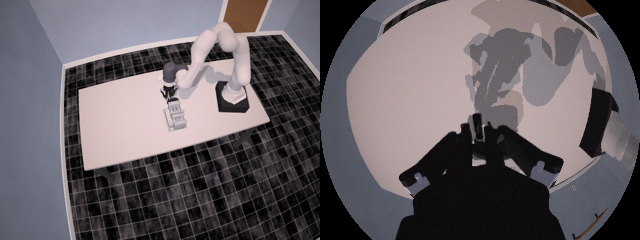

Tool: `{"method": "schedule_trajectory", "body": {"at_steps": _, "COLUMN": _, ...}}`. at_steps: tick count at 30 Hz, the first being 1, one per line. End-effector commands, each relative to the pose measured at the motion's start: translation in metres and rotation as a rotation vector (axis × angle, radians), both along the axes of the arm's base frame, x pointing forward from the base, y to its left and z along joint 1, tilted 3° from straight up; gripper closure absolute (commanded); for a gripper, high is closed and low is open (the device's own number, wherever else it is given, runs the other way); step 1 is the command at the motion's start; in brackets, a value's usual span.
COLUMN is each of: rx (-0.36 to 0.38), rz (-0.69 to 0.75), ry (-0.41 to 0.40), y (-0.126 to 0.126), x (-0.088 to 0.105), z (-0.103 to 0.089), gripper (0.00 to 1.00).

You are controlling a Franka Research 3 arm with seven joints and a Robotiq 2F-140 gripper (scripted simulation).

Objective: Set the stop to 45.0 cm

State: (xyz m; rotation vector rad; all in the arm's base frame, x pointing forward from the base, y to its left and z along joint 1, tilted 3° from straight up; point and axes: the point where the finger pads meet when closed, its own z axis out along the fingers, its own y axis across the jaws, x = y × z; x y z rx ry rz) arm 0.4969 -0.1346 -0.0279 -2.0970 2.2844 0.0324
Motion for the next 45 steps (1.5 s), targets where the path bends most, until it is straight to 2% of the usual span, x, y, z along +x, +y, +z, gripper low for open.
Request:
{"method": "schedule_trajectory", "body": {"at_steps": 1, "rx": 0.000, "rz": -0.002, "ry": 0.000, "y": 0.001, "x": -0.002, "z": -0.004, "gripper": 0.96}}
{"method": "schedule_trajectory", "body": {"at_steps": 25, "rx": 0.000, "rz": -0.002, "ry": 0.000, "y": 0.002, "x": -0.013, "z": -0.013, "gripper": 0.96}}
{"method": "schedule_trajectory", "body": {"at_steps": 45, "rx": 0.000, "rz": -0.002, "ry": 0.000, "y": 0.004, "x": -0.030, "z": -0.018, "gripper": 0.96}}
